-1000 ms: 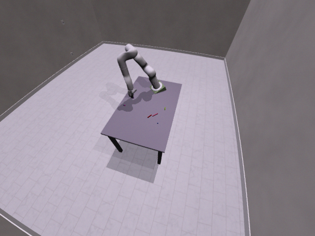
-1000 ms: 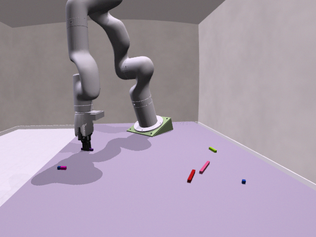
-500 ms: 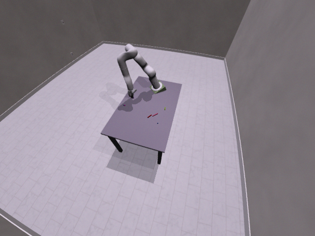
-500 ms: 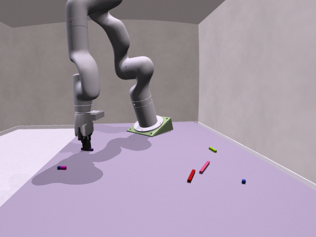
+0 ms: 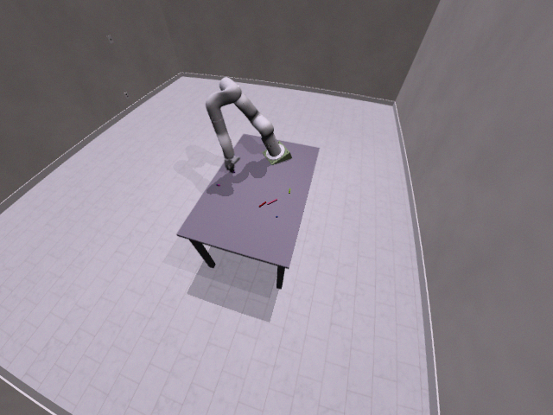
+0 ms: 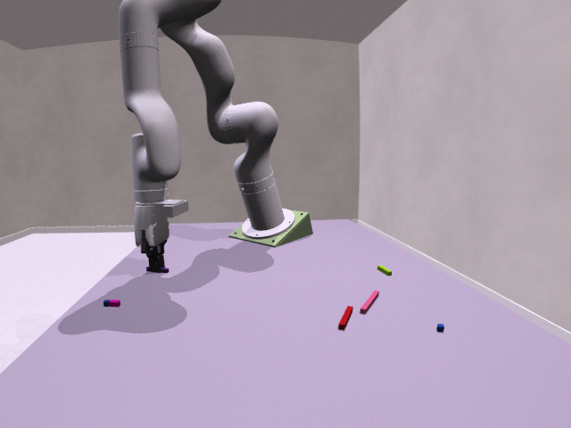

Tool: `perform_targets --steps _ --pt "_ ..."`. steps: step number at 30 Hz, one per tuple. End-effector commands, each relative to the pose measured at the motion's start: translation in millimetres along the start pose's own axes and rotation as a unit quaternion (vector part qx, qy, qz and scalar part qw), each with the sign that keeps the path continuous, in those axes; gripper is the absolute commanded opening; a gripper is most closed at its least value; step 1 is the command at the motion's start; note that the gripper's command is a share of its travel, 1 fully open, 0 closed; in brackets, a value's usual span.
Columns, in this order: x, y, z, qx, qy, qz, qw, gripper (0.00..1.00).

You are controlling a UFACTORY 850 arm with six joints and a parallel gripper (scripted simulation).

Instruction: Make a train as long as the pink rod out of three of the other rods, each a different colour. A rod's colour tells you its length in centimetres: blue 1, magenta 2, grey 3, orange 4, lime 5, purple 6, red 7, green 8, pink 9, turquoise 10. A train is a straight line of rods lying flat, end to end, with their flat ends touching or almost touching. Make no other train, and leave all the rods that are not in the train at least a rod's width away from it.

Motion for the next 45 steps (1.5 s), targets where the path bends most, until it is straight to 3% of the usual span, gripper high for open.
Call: perform_targets --steps 1,45 --pt "0.4 -0.3 -0.2 0.000 0.000 -0.001 1.000 0.04" --pt "0.3 -32.1 -0.3 0.000 0.000 0.000 1.000 0.04"
Point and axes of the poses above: the point where the finger pads meet when closed, its own y axis out along the fingers, its own x axis across the jaws, z = x × y, the point moved 7 cm from there along -y, back along the fingers, and after that the axes turned 3 degrees about y, right-handed, at the moved point
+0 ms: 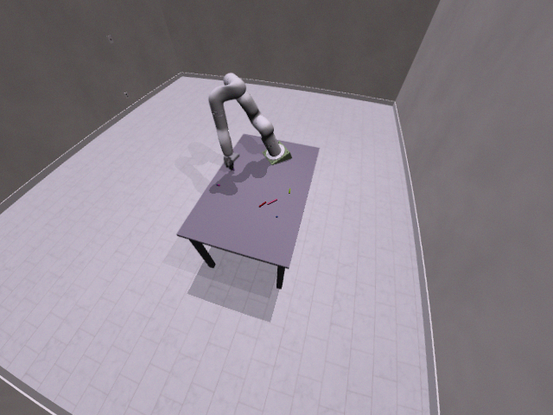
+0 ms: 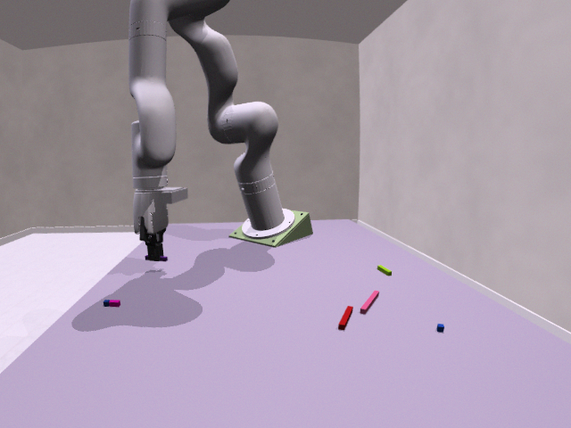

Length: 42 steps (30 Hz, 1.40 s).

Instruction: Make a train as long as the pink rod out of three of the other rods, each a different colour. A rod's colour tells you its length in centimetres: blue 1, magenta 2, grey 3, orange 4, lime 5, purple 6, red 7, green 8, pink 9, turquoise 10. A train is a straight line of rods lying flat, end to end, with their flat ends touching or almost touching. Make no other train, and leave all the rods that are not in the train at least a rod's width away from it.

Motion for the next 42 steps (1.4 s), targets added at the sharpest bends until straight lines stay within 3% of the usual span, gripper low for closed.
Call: perform_targets --steps 1,42 --pt "0.9 -2.6 0.2 -0.003 0.000 0.002 1.000 0.04" --pt "1.0 -14.0 0.2 -0.003 0.000 0.002 1.000 0.04"
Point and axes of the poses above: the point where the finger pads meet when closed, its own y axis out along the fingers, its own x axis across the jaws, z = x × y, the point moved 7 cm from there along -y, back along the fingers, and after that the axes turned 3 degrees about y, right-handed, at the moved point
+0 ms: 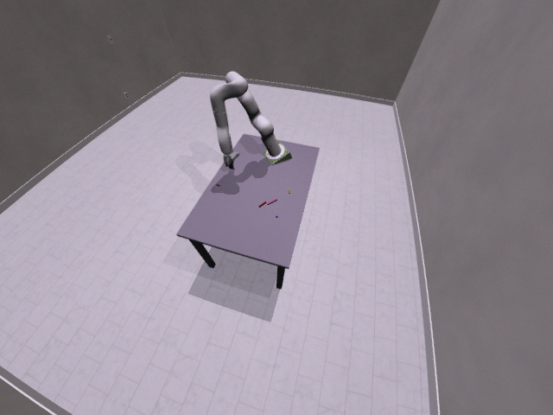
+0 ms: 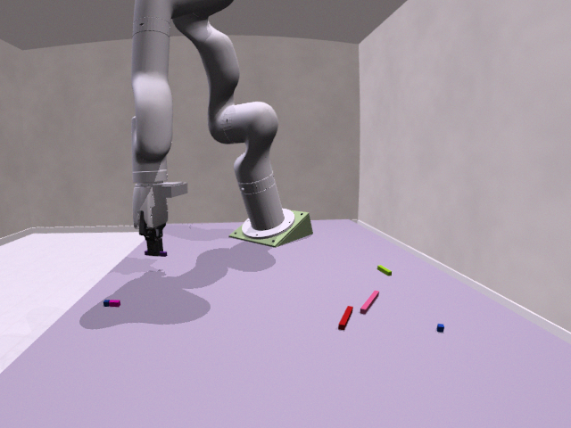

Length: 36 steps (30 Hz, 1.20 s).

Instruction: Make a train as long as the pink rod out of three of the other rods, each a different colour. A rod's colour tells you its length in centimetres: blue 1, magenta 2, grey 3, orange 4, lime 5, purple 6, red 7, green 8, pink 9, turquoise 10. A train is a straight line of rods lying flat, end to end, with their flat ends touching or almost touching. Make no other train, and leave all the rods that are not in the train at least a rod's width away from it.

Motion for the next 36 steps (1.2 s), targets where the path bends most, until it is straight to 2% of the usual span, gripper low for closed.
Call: perform_targets --steps 1,20,36 --pt "1.5 -1.8 0.4 -0.005 0.000 0.005 1.000 0.04" --pt "1.6 -10.5 0.7 -0.005 0.000 0.005 1.000 0.04" --pt "1.8 -30.9 0.9 -0.005 0.000 0.005 1.000 0.04"
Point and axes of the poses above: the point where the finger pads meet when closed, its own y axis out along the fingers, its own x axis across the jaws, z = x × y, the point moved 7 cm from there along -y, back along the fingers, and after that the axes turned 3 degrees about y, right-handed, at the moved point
